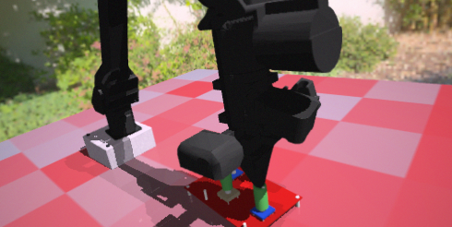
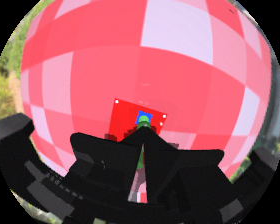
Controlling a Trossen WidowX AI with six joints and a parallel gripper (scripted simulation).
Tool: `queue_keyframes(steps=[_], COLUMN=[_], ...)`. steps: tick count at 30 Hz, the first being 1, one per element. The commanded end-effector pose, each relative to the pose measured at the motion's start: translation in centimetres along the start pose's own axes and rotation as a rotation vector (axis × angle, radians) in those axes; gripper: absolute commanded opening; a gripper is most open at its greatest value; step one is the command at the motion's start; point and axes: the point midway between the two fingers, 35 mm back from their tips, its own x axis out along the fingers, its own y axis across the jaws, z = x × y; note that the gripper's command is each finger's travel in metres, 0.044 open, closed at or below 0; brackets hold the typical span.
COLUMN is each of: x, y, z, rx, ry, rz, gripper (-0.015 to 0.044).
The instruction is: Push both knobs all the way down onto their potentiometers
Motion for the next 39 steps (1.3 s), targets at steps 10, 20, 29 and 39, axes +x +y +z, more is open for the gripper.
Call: queue_keyframes(steps=[10,20,29,39], x=[0.9,0.9,-0.4,-1.3], y=[0.1,0.1,0.0,0.0], z=[0.1,0.1,0.1,0.2], rx=[0.002,0.002,0.002,0.000], ry=[0.008,0.008,0.008,0.005], rz=[0.004,0.004,0.004,0.000], gripper=[0.0000,0.0000,0.0000,0.0026])
